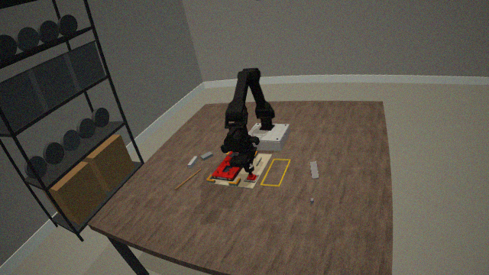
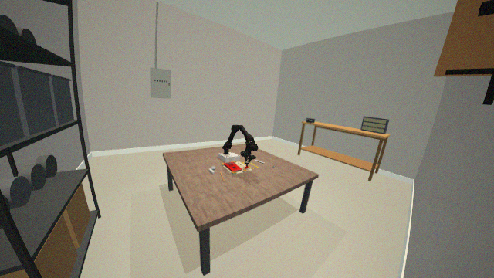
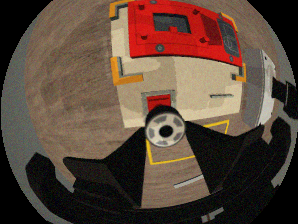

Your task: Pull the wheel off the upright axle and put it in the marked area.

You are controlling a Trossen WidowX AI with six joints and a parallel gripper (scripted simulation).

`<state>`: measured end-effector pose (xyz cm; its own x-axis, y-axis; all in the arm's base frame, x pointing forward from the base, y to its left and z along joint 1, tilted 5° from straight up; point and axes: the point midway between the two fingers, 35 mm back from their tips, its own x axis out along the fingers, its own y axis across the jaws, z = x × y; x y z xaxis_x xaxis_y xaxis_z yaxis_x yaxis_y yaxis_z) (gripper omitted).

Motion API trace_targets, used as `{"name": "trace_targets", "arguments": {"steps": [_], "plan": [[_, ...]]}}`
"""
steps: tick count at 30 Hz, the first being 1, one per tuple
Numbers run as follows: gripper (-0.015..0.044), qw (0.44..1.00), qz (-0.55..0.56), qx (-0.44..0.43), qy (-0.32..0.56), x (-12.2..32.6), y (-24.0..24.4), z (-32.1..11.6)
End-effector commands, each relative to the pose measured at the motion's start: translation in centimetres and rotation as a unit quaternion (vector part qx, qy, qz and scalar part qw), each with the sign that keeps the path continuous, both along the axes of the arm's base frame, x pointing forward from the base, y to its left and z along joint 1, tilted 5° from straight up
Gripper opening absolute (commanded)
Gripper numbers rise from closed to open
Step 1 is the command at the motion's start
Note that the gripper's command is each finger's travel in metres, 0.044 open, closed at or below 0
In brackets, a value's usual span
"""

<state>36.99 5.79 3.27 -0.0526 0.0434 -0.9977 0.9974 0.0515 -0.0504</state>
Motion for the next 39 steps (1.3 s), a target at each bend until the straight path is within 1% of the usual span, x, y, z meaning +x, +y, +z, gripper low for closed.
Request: {"name": "trace_targets", "arguments": {"steps": [1,23,35,38,39], "plan": [[0.0,1.0,-0.002,-0.002,-0.003,0.0,-0.1,0.4],[0.0,1.0,-0.002,-0.003,-0.002,0.0,-0.1,1.1],[0.0,1.0,-0.002,-0.003,-0.002,0.2,-0.1,4.3],[0.0,1.0,-0.002,-0.003,-0.002,0.2,-0.1,4.5],[0.0,1.0,-0.001,0.0,0.001,0.2,0.0,3.7]]}}
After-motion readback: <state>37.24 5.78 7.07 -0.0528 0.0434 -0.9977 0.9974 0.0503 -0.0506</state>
